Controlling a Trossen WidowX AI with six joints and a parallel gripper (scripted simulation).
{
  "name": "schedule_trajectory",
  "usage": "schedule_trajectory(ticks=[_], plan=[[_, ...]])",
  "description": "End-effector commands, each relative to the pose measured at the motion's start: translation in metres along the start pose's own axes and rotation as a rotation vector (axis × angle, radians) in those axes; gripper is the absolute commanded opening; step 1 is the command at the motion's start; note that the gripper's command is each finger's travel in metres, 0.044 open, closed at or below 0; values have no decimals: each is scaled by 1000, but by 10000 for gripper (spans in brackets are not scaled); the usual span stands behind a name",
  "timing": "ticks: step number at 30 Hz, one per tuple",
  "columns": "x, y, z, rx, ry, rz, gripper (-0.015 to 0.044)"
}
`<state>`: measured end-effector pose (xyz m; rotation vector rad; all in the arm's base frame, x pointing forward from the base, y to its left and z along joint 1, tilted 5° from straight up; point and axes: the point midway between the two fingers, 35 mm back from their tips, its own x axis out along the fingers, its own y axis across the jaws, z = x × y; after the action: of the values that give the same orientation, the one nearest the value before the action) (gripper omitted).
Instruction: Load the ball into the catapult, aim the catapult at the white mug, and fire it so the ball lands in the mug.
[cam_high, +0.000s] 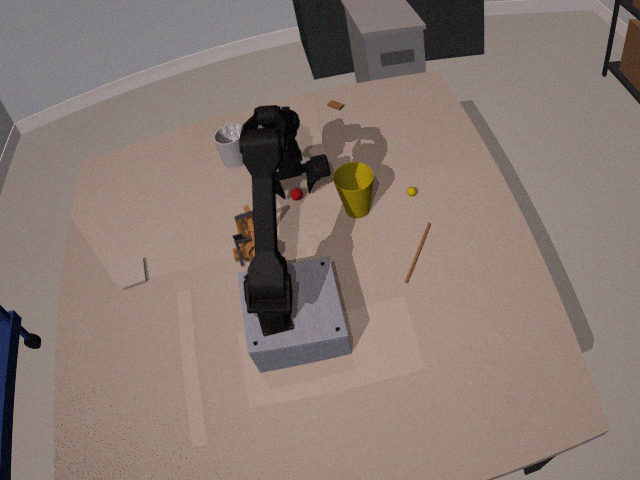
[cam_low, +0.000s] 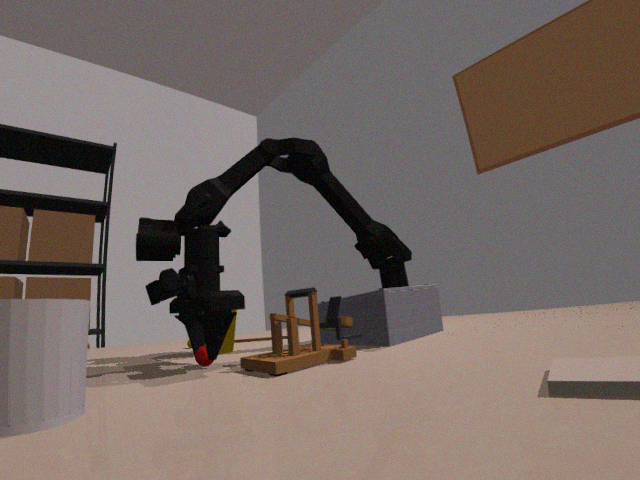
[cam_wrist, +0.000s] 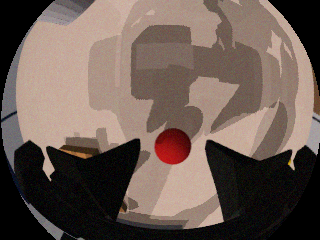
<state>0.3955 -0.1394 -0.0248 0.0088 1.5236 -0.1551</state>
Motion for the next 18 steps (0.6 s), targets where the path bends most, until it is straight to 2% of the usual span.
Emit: schedule_trajectory(ticks=[1,6,13,16,18], plan=[[4,0,-1,-4,0,3,274],[4,0,-1,-4,0,3,142],[4,0,-1,-4,0,3,96],[-1,0,1,-4,0,3,17],[-16,-1,3,-4,0,3,0]])
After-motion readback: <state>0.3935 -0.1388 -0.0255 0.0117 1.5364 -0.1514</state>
